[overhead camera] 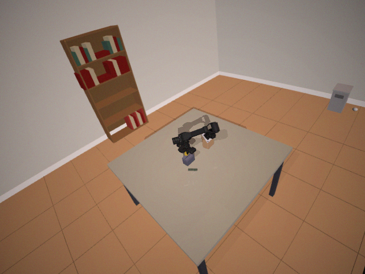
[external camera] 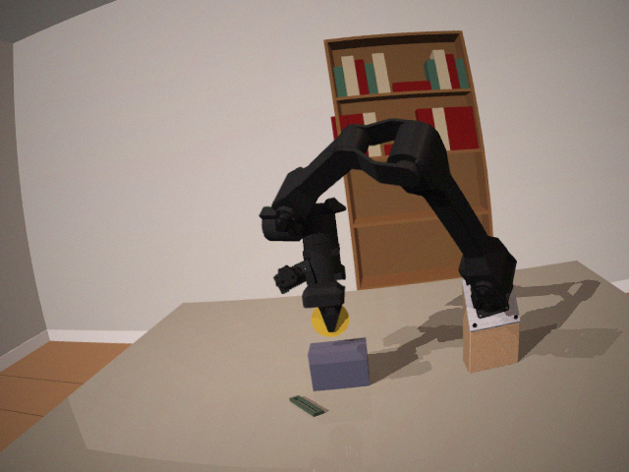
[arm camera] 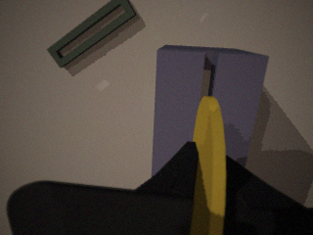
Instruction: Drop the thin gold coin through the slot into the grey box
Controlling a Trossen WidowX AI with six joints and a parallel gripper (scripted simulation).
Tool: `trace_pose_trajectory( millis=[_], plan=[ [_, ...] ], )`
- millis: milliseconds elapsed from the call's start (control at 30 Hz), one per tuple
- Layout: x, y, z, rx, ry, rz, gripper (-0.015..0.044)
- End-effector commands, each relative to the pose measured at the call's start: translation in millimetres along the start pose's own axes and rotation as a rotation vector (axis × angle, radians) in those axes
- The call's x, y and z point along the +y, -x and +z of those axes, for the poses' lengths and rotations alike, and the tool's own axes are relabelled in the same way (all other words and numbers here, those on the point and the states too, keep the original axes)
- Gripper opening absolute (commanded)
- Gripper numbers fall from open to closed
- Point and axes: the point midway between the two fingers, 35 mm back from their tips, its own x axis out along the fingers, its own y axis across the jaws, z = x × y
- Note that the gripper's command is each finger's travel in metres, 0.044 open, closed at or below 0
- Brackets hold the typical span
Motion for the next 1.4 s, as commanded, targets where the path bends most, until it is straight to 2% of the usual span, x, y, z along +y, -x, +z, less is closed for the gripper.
trace_pose_trajectory(
  millis=[0,1367],
  plan=[
    [-5.8,-1.5,-6.2,0.005,-0.003,0.002,0.0000],
    [-6.5,-1.9,-6.2,-0.002,-0.004,0.003,0.0000]
  ],
)
